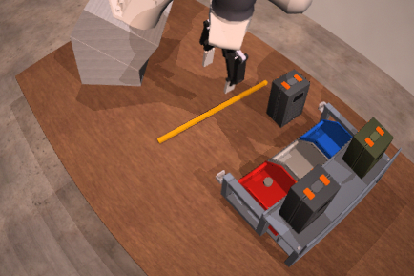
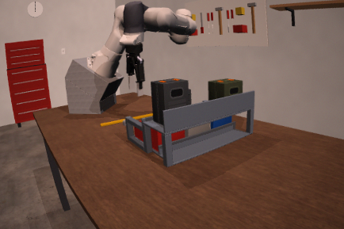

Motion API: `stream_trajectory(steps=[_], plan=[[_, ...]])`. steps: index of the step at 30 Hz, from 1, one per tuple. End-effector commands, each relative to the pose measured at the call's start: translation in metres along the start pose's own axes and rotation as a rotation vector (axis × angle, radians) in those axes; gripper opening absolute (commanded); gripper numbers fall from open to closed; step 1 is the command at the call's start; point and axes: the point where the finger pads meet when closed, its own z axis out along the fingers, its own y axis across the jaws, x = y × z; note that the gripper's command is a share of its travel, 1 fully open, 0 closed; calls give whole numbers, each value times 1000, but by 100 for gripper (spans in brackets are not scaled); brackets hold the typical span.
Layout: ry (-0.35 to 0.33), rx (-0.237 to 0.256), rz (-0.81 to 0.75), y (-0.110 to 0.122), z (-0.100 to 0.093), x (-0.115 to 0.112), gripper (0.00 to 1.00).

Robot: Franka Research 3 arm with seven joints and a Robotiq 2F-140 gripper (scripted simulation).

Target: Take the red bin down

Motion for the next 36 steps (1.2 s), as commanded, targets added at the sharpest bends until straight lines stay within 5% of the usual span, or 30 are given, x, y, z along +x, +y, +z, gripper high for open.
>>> stream_trajectory(steps=[1, 2, 14, 15, 19, 31, 32, 36], plan=[[68, 179, -3, 0, 0, 0, 57], [85, 223, -4, 0, 0, 0, 57], [85, 223, -4, 0, 0, 0, 57], [17, 45, -1, 0, 0, 0, 57], [85, 223, -4, 0, 0, 0, 57], [85, 223, -4, 0, 0, 0, 57], [17, 46, -3, -9, -2, 3, 57], [85, 228, -17, -47, -12, 14, 57]])
